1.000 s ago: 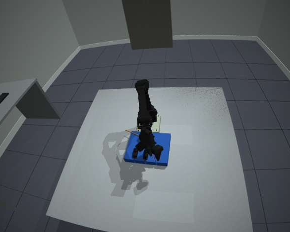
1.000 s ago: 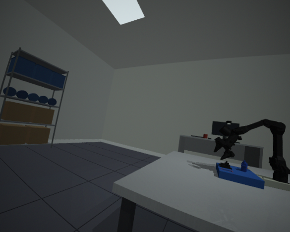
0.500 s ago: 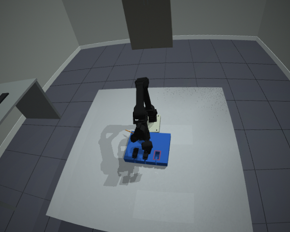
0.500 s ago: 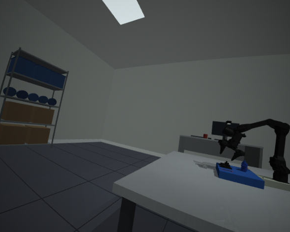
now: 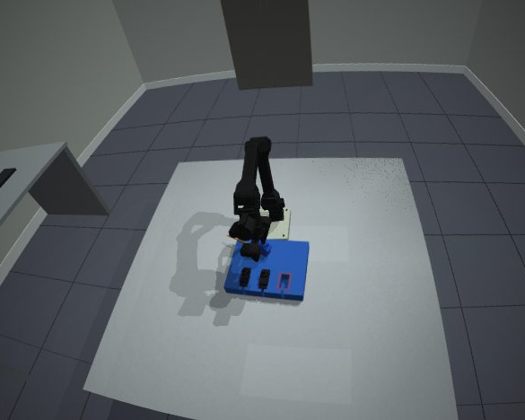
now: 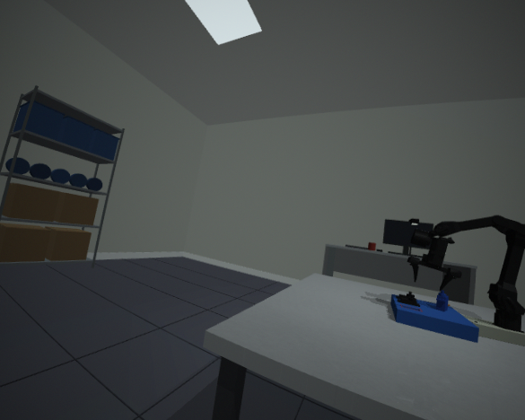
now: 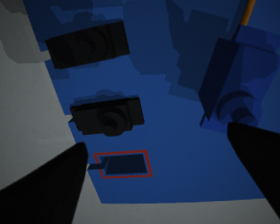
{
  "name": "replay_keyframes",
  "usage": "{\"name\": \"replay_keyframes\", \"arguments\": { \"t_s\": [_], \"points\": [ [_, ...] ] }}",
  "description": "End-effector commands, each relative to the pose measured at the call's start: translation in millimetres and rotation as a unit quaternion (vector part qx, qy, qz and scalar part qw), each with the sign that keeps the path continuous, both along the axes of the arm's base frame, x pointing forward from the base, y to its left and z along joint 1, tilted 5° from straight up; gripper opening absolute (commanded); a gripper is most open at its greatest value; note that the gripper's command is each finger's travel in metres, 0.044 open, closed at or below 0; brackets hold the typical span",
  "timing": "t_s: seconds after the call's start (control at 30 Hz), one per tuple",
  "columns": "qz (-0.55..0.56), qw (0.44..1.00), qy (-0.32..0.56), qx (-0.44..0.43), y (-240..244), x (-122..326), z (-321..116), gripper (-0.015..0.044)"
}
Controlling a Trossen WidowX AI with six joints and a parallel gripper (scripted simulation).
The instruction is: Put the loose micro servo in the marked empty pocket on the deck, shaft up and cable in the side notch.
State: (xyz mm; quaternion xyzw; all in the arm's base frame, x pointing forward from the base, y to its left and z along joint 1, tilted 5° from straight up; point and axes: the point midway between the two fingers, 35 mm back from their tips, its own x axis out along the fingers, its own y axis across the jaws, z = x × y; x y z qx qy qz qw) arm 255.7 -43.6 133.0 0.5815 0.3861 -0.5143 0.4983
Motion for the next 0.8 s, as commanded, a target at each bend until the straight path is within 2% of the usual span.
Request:
{"name": "replay_keyframes", "arguments": {
  "t_s": [0.0, 0.27, 0.47, 0.77],
  "points": [
    [-0.060, 0.998, 0.024, 0.002, -6, -22, 4, 0.0440],
    [-0.174, 0.982, 0.077, 0.004, -18, -77, 10, 0.0440],
    [-0.176, 0.981, 0.078, 0.004, -18, -79, 9, 0.0440],
    [-0.176, 0.981, 0.078, 0.004, -20, -79, -16, 0.0440]
  ]
}}
